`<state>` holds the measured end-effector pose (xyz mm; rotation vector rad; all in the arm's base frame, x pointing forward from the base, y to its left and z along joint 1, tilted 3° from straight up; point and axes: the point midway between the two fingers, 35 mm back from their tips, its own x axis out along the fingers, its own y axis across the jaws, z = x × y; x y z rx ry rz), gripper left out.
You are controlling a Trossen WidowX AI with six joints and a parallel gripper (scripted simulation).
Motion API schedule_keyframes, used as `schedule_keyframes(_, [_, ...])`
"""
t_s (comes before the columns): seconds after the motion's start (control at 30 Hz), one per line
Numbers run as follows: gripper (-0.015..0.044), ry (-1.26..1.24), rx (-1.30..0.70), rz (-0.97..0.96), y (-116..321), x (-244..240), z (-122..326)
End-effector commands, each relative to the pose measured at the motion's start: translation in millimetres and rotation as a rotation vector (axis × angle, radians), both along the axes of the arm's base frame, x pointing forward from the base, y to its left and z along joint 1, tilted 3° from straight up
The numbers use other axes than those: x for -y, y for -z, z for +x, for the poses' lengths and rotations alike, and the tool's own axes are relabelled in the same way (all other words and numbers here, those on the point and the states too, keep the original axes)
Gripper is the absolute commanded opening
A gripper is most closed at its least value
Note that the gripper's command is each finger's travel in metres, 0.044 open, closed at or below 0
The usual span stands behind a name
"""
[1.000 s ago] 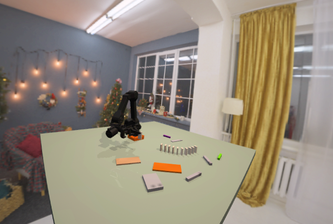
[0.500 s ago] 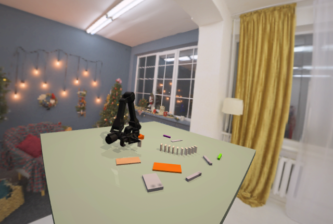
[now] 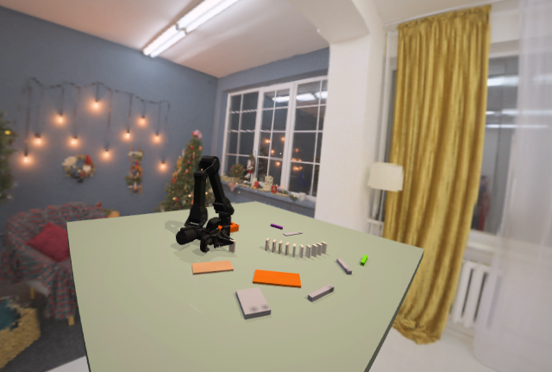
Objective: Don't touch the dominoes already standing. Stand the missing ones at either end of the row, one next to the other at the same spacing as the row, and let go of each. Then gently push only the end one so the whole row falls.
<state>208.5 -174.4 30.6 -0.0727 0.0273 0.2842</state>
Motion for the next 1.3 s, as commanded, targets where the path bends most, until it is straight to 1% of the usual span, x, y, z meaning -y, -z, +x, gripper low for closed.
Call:
schedule_keyframes(0.0, [0.0022, 0.000, -0.003, 0.006, 2, -2, 0])
schedule_keyframes(0.2, [0.0022, 0.000, -0.003, 0.006, 2, -2, 0])
schedule_keyframes(0.73, [0.0440, 0.000, -0.003, 0.006, 1, -2, 0])
schedule_keyframes(0.93, [0.0440, 0.000, 0.000, 0.002, -43, -4, 0])
schedule_keyframes(1.07, [0.0440, -0.001, -0.011, 0.010, -48, -4, 1])
schedule_keyframes(1.13, [0.0440, -0.002, -0.100, 0.076, -44, -2, 8])
schedule_keyframes(1.27, [0.0440, 0.041, -0.440, 0.307, -33, 5, 31])
